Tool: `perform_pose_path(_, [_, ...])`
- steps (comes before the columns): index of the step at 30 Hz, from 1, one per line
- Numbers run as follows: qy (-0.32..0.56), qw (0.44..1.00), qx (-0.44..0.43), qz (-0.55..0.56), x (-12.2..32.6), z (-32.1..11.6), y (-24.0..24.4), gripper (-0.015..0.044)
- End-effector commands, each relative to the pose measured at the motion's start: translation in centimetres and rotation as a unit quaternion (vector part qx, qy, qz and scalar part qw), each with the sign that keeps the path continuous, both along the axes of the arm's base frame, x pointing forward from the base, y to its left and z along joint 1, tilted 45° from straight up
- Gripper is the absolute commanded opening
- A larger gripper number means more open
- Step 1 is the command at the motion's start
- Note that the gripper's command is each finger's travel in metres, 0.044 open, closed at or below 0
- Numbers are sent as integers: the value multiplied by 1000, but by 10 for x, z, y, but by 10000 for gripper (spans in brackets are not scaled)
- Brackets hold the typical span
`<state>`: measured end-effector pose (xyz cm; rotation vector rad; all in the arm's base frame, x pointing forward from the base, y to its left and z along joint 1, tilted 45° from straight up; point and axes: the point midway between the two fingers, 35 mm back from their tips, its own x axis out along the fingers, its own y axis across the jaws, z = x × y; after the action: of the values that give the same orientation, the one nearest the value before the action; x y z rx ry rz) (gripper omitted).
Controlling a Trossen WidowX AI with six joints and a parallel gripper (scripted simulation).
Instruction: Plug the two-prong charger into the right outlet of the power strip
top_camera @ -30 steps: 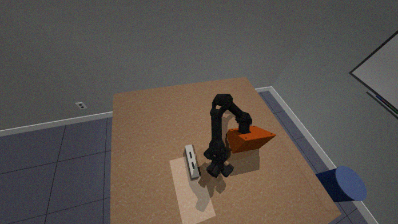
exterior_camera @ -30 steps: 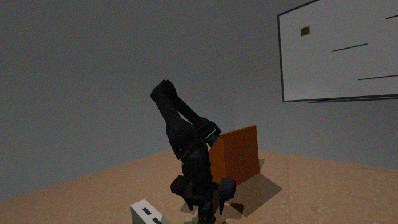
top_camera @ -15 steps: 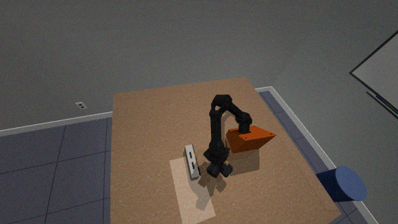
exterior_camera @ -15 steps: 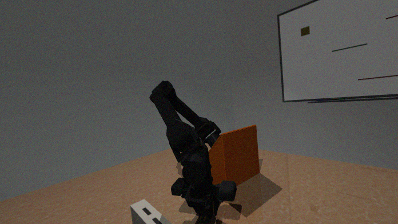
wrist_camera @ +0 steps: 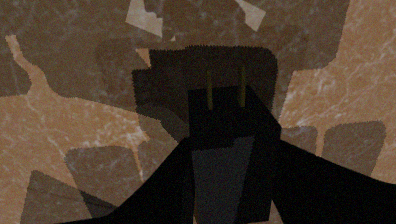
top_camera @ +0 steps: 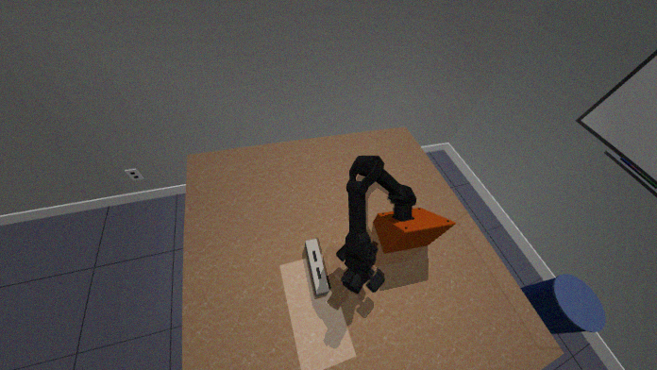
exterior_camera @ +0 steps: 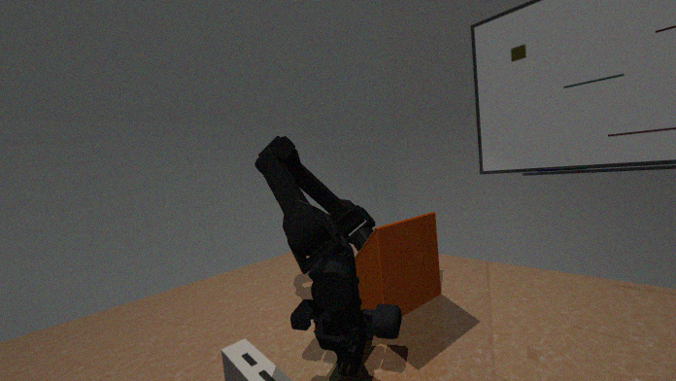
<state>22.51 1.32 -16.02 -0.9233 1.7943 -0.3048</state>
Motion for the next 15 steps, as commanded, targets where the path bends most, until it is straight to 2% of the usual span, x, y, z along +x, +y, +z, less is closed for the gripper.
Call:
perform_pose_path(1, [-5,1000,4,0,4,12,14,0])
perform_pose_path(8, [-4,1000,3,2,1,37,35,0])
perform_pose_path(15, [-13,1000,3,-7,3,39,31,0])
